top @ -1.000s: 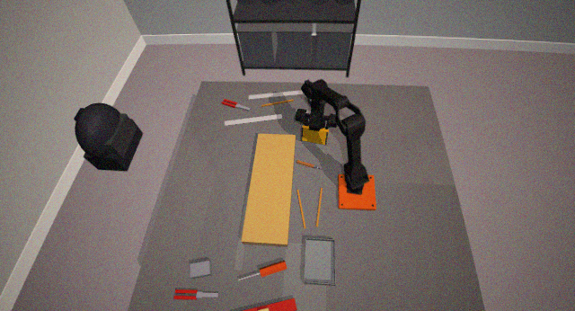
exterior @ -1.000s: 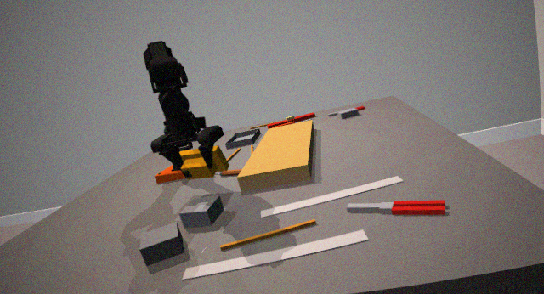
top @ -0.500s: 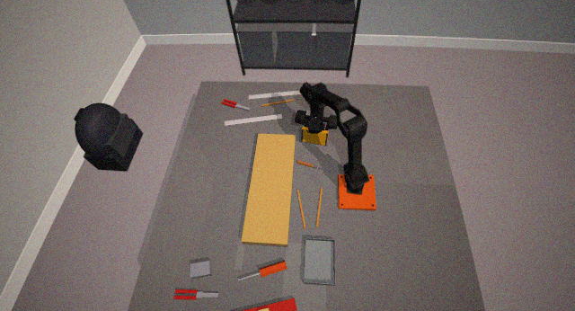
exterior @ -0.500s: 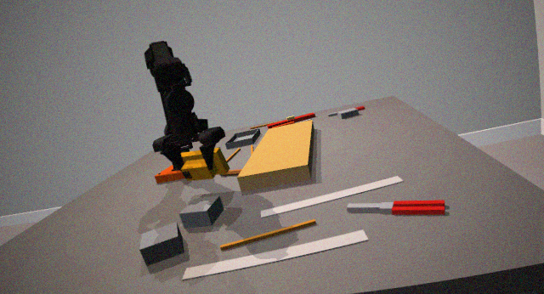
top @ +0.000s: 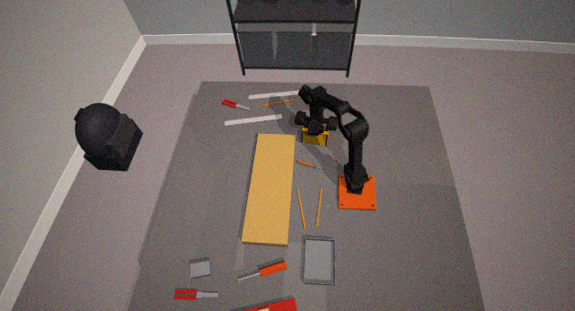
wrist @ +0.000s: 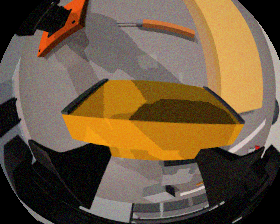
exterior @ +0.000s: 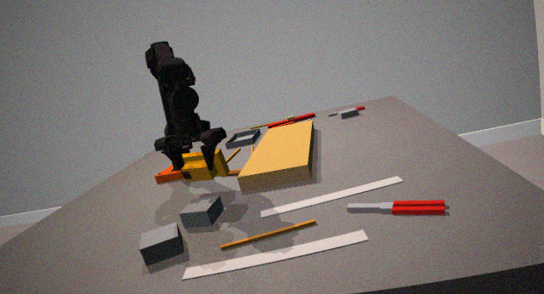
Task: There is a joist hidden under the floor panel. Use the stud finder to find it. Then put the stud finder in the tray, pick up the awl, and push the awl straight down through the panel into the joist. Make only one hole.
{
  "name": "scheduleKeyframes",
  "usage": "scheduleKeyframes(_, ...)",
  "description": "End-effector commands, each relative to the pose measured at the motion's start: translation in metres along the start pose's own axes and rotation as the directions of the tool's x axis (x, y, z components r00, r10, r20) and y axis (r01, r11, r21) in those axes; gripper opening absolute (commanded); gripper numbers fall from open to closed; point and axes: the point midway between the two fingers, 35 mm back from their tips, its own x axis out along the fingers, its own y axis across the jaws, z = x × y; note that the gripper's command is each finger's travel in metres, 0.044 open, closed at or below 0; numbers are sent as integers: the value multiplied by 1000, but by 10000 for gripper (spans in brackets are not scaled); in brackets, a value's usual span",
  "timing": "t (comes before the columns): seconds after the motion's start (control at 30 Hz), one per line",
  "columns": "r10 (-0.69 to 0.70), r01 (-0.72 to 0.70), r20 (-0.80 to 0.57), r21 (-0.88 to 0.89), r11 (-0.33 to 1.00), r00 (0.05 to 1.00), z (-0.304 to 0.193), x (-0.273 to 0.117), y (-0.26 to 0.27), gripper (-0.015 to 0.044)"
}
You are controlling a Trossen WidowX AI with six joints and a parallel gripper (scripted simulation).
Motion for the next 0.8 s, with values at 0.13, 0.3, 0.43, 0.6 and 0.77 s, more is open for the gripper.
scheduleKeyframes(0.13, -6, 6, -67, 6, 1000, 998, 1, -3, 0, 0)
scheduleKeyframes(0.3, -6, 6, -100, 7, 1000, 995, 2, -3, 0, 0)
scheduleKeyframes(0.43, -6, 7, -125, 8, 1000, 992, 2, -3, 0, 0)
scheduleKeyframes(0.6, -7, 9, -152, 9, 1000, 988, 3, -3, 0, 0)
scheduleKeyframes(0.77, -6, 7, -173, 8, 1000, 985, 4, -2, 0, 0)
